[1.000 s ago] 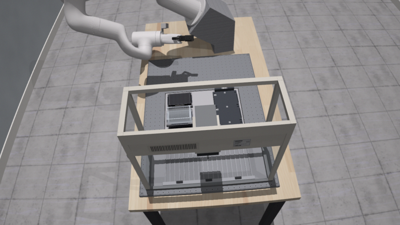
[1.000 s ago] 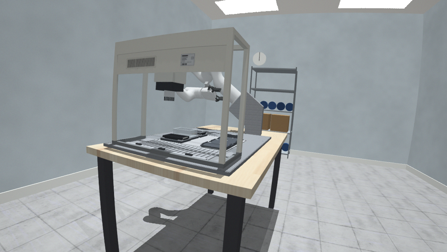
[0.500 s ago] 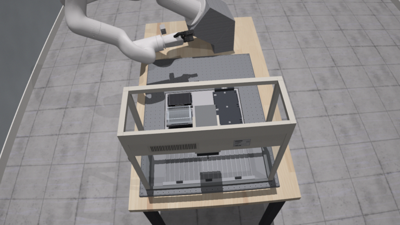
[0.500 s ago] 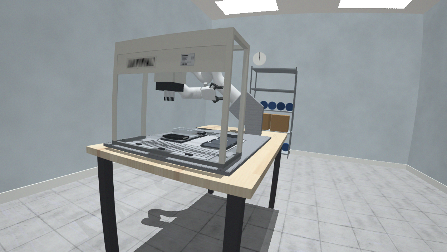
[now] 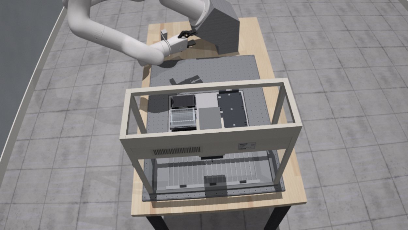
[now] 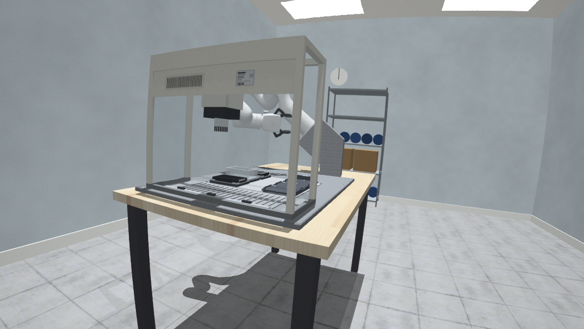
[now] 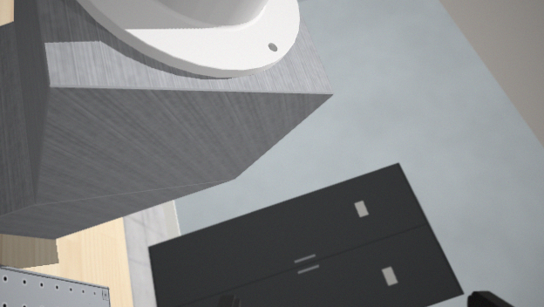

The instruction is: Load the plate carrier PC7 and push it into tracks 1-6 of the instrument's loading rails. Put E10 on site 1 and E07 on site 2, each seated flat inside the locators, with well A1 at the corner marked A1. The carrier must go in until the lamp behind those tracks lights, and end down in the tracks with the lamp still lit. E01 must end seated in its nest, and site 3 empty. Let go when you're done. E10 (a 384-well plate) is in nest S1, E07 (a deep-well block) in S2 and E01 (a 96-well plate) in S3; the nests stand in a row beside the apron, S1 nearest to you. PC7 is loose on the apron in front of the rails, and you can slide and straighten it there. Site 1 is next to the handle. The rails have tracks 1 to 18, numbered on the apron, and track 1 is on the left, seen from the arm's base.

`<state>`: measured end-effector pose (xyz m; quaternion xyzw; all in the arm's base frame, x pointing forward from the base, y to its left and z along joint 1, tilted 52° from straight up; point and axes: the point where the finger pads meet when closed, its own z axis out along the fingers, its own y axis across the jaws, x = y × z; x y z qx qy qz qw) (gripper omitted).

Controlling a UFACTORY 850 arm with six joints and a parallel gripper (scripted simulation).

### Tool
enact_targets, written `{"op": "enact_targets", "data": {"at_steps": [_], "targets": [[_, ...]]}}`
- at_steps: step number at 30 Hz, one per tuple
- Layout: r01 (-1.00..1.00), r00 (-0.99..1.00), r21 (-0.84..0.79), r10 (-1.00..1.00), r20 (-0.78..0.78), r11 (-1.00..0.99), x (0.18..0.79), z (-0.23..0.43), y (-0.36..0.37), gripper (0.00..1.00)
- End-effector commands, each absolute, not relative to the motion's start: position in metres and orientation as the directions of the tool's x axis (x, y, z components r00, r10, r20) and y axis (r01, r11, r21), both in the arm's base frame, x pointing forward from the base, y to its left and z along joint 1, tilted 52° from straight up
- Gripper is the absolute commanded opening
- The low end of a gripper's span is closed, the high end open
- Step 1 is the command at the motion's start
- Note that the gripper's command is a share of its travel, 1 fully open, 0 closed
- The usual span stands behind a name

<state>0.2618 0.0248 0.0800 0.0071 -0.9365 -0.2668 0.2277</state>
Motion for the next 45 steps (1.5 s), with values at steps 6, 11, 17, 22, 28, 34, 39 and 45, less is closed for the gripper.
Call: {"op": "enact_targets", "data": {"at_steps": [6,11,17,22,28,34,39,45], "targets": [[-0.124,-0.812,0.459,-0.356,0.463,0.88,0.264,0.078,0.003,1.0],[-0.236,-0.759,0.432,-0.442,0.478,0.871,0.273,0.076,-0.015,1.0],[-0.374,-0.68,0.392,-0.536,0.5,0.84,0.284,0.074,-0.03,1.0],[-0.473,-0.616,0.359,-0.593,0.519,0.805,0.297,0.073,-0.044,1.0],[-0.559,-0.554,0.326,-0.636,0.537,0.762,0.312,0.073,-0.057,1.0],[-0.625,-0.503,0.297,-0.664,0.553,0.722,0.327,0.073,-0.068,1.0],[-0.687,-0.453,0.267,-0.686,0.57,0.676,0.343,0.073,-0.077,1.0],[-0.745,-0.402,0.235,-0.702,0.588,0.624,0.36,0.074,-0.085,1.0]]}}
